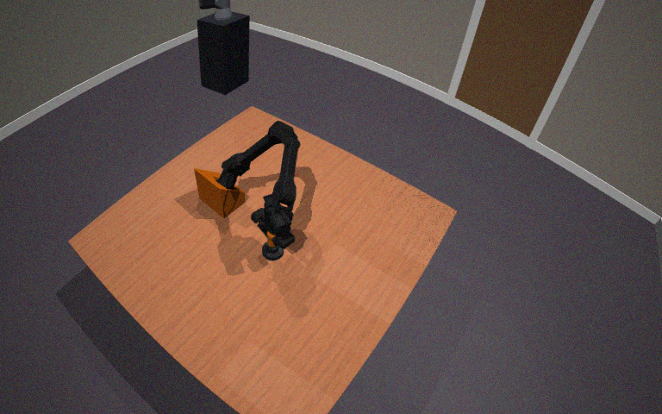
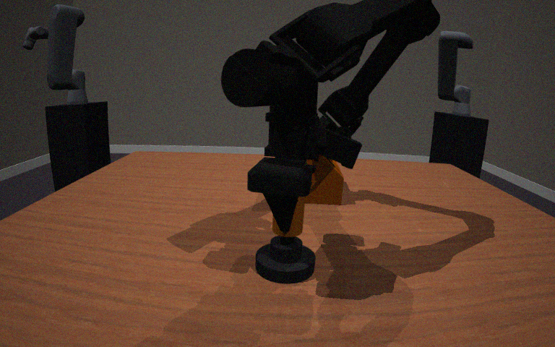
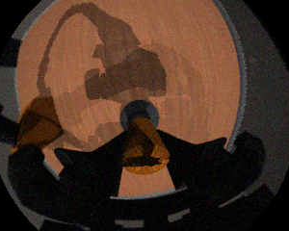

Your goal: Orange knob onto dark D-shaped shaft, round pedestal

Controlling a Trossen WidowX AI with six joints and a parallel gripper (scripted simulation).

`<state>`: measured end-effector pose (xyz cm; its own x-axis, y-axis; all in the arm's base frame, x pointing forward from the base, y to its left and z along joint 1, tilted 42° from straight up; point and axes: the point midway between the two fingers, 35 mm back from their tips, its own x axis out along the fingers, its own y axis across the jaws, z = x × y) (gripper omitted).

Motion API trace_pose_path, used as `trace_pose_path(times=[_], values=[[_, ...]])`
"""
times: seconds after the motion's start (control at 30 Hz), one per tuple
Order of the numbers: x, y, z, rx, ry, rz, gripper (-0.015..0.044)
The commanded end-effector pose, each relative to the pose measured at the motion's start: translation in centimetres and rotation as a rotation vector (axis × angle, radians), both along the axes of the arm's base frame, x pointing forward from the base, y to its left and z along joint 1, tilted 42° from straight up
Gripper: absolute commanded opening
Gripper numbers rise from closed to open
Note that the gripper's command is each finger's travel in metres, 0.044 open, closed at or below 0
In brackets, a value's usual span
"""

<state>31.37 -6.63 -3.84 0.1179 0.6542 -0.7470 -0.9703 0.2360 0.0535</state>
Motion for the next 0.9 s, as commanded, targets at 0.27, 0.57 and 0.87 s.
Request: trace_pose_path(times=[0.27, 0.57, 0.87], values=[[0.04, 0.07, -0.03, 0.001, -0.007, 0.005, 0.0], [-0.03, -0.14, 0.24, 0.0, -0.007, 0.005, 0.0], [0.02, -0.12, 0.2, -0.023, -0.137, 0.154, 0.0]])
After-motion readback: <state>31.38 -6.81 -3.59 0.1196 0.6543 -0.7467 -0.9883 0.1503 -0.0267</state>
